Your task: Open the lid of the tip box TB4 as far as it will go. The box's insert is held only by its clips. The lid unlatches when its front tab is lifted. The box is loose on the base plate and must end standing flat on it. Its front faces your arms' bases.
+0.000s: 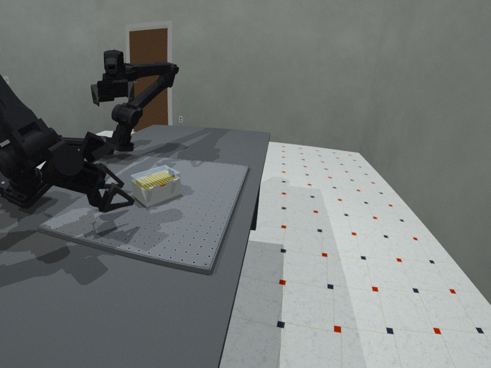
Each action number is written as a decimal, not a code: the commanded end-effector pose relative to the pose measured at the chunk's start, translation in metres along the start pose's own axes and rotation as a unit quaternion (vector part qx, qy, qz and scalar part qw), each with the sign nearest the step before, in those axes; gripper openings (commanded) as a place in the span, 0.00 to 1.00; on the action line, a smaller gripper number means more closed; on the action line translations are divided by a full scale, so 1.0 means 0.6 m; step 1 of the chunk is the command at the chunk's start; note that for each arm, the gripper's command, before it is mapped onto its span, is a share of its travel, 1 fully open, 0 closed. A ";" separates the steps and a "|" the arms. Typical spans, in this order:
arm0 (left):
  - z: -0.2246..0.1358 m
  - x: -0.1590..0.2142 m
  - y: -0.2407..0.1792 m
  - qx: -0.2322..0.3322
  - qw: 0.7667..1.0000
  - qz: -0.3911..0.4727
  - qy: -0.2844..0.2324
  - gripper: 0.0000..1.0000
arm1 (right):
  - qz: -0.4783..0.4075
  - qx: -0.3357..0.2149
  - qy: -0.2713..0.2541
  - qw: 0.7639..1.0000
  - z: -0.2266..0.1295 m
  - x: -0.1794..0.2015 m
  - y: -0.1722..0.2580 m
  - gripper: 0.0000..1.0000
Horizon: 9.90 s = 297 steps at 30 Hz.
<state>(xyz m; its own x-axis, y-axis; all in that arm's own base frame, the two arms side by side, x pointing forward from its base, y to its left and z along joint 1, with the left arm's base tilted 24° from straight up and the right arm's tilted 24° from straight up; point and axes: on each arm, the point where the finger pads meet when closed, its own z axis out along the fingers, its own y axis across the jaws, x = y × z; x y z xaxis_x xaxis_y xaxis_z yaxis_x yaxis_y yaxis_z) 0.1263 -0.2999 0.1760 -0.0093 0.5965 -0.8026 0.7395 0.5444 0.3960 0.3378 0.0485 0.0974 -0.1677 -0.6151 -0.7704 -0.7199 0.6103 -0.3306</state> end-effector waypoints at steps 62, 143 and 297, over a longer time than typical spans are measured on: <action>-0.019 -0.035 -0.003 0.001 1.000 0.004 0.013 1.00 | -0.070 -0.044 -0.069 0.994 0.093 0.002 0.069 1.00; 0.032 0.016 0.057 -0.049 0.998 -0.029 0.019 1.00 | -0.089 -0.087 -0.064 0.990 0.067 -0.005 0.063 1.00; 0.029 -0.011 0.063 -0.051 0.998 -0.043 0.008 1.00 | -0.137 -0.189 -0.055 0.971 0.146 -0.016 0.071 1.00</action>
<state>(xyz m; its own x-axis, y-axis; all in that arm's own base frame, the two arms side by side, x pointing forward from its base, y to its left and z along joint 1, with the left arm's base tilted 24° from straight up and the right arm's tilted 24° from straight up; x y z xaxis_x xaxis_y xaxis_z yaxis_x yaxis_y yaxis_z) 0.1633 -0.2791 0.1606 -0.0871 0.6033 -0.7927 0.6678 0.6259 0.4030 0.3666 0.1165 0.0485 0.1307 -0.6659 -0.7345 -0.9236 0.1875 -0.3343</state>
